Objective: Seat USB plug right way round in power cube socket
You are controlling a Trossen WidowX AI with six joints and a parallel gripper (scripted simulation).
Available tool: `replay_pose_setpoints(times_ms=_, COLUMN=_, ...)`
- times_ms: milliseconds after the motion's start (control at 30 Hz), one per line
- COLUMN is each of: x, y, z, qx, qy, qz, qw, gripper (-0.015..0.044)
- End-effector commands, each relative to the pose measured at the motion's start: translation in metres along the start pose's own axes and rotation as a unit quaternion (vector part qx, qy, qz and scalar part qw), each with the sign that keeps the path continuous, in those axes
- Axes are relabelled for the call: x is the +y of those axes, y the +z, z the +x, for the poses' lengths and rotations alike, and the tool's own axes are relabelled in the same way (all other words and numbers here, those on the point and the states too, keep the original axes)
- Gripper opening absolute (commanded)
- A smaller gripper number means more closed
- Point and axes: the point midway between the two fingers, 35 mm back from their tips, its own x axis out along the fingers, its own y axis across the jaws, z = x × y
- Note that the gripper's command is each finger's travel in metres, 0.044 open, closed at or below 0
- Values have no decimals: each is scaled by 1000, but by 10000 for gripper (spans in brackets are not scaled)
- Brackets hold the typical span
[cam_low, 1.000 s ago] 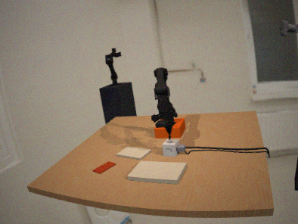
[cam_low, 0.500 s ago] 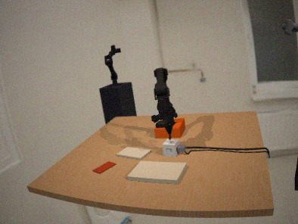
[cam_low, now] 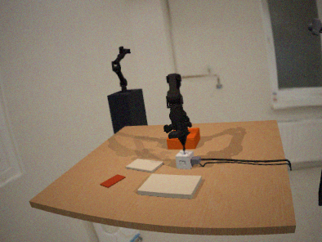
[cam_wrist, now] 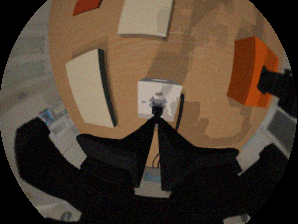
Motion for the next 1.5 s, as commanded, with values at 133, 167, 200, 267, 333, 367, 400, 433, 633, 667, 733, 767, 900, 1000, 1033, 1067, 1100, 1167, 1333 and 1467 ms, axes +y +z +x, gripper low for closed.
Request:
replay_pose_setpoints(times_ms=133, x=-1, y=0, z=1, qx=3, qy=-1, qz=-1, qw=1000, gripper=0)
replay_pose_setpoints(times_ms=167, x=-1, y=0, z=2, qx=3, qy=-1, qz=-1, qw=1000, gripper=0)
replay_pose_setpoints(times_ms=200, x=-1, y=0, z=2, qx=3, qy=-1, qz=-1, qw=1000, gripper=0)
replay_pose_setpoints(times_ms=267, x=-1, y=0, z=2, qx=3, qy=-1, qz=-1, qw=1000, gripper=0)
replay_pose_setpoints(times_ms=333, x=-1, y=0, z=2, qx=3, qy=-1, qz=-1, qw=1000, gripper=0)
replay_pose_setpoints(times_ms=367, x=-1, y=0, z=2, qx=3, qy=-1, qz=-1, qw=1000, gripper=0)
replay_pose_setpoints(times_ms=400, x=-1, y=0, z=2, qx=3, qy=-1, qz=-1, qw=1000, gripper=0)
replay_pose_setpoints(times_ms=433, x=-1, y=0, z=3, qx=3, qy=-1, qz=-1, qw=1000, gripper=0)
replay_pose_setpoints(times_ms=633, x=-1, y=0, z=3, qx=3, qy=-1, qz=-1, qw=1000, gripper=0)
replay_pose_setpoints(times_ms=667, x=-1, y=0, z=3, qx=3, qy=-1, qz=-1, qw=1000, gripper=0)
replay_pose_setpoints(times_ms=733, x=-1, y=0, z=4, qx=3, qy=-1, qz=-1, qw=1000, gripper=0)
replay_pose_setpoints(times_ms=767, x=-1, y=0, z=4, qx=3, qy=-1, qz=-1, qw=1000, gripper=0)
replay_pose_setpoints(times_ms=900, x=-1, y=0, z=4, qx=3, qy=-1, qz=-1, qw=1000, gripper=0)
replay_pose_setpoints(times_ms=1000, x=-1, y=0, z=5, qx=3, qy=-1, qz=-1, qw=1000, gripper=0)
replay_pose_setpoints(times_ms=1033, x=-1, y=0, z=5, qx=3, qy=-1, qz=-1, qw=1000, gripper=0)
replay_pose_setpoints(times_ms=1067, x=-1, y=0, z=5, qx=3, qy=-1, qz=-1, qw=1000, gripper=0)
replay_pose_setpoints(times_ms=1100, x=-1, y=0, z=5, qx=3, qy=-1, qz=-1, qw=1000, gripper=0)
replay_pose_setpoints(times_ms=1167, x=-1, y=0, z=5, qx=3, qy=-1, qz=-1, qw=1000, gripper=0)
replay_pose_setpoints(times_ms=1333, x=-1, y=0, z=6, qx=3, qy=-1, qz=-1, qw=1000, gripper=0)
replay_pose_setpoints(times_ms=1467, x=-1, y=0, z=6, qx=3, qy=-1, qz=-1, qw=1000, gripper=0)
